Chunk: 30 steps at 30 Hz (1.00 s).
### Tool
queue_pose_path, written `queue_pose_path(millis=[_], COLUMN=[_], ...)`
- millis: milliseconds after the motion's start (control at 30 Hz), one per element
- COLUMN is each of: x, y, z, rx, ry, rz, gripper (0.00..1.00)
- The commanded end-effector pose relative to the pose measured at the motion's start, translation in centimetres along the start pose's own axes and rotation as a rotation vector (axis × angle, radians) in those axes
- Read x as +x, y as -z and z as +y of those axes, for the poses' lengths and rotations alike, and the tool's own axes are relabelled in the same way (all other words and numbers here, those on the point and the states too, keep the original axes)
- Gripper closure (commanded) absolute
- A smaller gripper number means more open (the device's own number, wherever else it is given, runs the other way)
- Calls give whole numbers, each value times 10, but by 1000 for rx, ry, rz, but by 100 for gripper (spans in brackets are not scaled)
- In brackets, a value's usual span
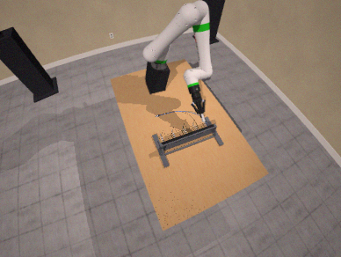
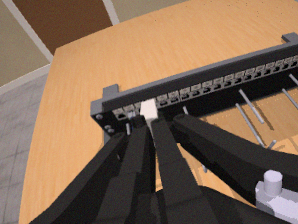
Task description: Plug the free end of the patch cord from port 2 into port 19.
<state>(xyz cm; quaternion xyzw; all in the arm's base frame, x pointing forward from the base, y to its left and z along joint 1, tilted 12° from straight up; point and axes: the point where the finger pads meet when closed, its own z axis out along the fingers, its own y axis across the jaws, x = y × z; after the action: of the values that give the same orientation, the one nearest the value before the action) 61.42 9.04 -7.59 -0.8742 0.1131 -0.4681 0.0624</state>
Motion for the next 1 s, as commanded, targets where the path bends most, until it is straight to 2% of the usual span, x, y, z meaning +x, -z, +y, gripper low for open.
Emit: queue_pose_path(millis=[0, 67, 133, 300, 467, 600, 967], x=[0, 0, 0, 0, 0, 0, 0], y=[30, 47, 47, 87, 112, 118, 118], z=[0, 0, 0, 0, 0, 0, 6], rx=[-1, -1, -1, -1, -1, -1, -1], ry=[0, 0, 0, 0, 0, 0, 0], rz=[0, 0, 0, 0, 0, 0, 0], gripper=[100, 100, 100, 100, 100, 100, 100])
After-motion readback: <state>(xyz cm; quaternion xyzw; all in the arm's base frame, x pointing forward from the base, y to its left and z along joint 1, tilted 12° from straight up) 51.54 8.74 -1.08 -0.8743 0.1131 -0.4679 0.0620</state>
